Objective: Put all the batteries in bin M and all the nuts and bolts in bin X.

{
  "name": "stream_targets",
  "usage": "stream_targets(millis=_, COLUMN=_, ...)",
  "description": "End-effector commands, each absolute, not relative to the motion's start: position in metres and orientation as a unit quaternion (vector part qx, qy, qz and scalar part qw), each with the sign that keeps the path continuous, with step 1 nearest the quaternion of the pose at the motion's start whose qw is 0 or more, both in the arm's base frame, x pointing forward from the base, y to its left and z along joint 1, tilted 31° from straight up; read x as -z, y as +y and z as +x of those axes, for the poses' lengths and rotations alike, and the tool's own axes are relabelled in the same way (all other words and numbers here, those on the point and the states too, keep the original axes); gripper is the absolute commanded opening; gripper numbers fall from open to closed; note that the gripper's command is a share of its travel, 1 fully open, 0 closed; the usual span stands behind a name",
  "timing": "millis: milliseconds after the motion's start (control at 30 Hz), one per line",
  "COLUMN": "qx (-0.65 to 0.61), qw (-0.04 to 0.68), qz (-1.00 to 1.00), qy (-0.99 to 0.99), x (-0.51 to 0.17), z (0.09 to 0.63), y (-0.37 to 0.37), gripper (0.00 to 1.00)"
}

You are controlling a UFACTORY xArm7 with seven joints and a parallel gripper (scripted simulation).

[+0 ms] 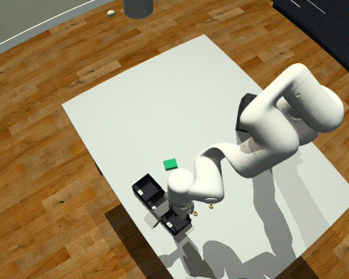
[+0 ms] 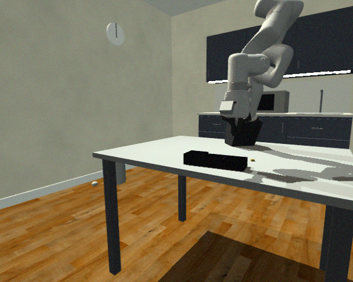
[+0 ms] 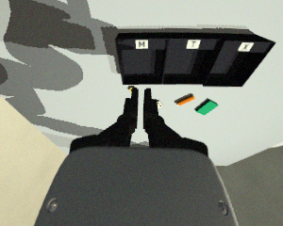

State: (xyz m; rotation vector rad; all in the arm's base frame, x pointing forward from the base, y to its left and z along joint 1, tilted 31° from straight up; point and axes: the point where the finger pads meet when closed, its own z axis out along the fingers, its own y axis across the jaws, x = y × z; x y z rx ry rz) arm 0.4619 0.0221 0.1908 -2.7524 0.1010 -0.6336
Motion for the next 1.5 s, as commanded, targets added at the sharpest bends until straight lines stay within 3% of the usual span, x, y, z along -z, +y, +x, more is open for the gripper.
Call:
stream_targets(millis=0, qx=0.220, qw=0.157, qz=-0.962, qy=0.035, x=-0.231, z=0.441, y=0.009, gripper=0.07)
stream_targets(millis=567, qx=0.220, qw=0.157, qz=-0.962, qy=0.035, x=-0.252, z=0.430, y=0.002, gripper=0.07)
stream_targets(millis=600, qx=0.216, qw=0.163, qz=-0.961, qy=0.059, x=-0.245, z=0.430, y=0.006, gripper=0.30)
stream_targets(millis=1033, qx=0.178, qw=0.203, qz=-0.929, qy=0.253, x=-0.162, z=0.420, y=0.046, gripper=0.30)
stream_targets(millis=1233, qx=0.178, qw=0.203, qz=-0.929, qy=0.254, x=-0.117, z=0.415, y=0.068, gripper=0.30)
stream_targets(millis=1467, qx=0.178, qw=0.203, qz=-0.929, qy=0.254, x=-0.116, z=0.415, y=0.070, gripper=0.30)
